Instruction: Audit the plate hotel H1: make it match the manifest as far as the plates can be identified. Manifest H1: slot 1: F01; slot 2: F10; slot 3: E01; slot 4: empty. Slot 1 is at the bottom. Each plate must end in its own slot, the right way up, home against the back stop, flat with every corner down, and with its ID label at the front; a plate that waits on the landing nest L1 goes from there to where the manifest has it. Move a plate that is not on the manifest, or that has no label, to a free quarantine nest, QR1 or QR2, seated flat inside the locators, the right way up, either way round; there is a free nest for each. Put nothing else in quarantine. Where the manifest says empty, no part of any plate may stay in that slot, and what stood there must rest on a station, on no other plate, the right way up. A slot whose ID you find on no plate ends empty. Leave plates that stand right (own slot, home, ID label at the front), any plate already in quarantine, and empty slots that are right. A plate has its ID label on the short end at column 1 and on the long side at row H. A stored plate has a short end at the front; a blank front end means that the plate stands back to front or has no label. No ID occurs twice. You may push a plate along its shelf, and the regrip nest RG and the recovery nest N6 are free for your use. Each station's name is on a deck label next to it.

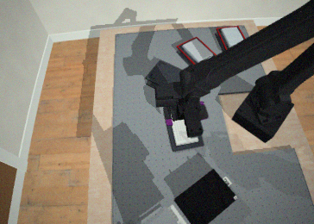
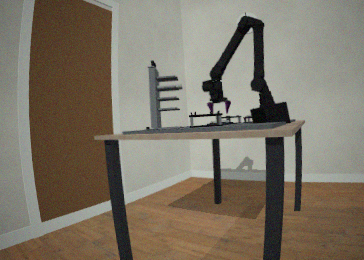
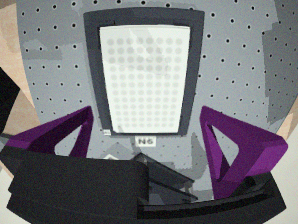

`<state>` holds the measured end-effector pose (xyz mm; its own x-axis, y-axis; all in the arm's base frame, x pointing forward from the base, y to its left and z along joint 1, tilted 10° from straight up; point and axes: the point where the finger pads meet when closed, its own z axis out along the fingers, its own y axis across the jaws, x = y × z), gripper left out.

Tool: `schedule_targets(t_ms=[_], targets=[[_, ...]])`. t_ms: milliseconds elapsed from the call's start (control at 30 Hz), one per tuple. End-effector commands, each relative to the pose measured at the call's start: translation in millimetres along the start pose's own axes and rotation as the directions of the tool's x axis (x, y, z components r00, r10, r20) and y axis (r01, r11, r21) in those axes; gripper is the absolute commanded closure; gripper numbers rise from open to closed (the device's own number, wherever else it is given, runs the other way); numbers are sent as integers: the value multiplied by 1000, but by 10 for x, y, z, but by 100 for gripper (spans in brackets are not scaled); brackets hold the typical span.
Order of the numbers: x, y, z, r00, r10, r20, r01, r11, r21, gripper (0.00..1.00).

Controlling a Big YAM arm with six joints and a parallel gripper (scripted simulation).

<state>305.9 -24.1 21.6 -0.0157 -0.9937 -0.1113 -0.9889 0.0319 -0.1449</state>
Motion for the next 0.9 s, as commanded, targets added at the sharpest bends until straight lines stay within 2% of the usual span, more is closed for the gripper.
schedule_targets(t_ms=[0, 300, 767, 867], targets=[[-50, -12, 69, 1000, -14, 4, 14, 1000, 3, 0], [-51, -22, 142, 1000, -9, 3, 9, 1000, 10, 0], [-48, -3, 352, 1000, -7, 3, 7, 1000, 2, 0], [-50, -15, 348, 1000, -8, 2, 8, 1000, 8, 0]])
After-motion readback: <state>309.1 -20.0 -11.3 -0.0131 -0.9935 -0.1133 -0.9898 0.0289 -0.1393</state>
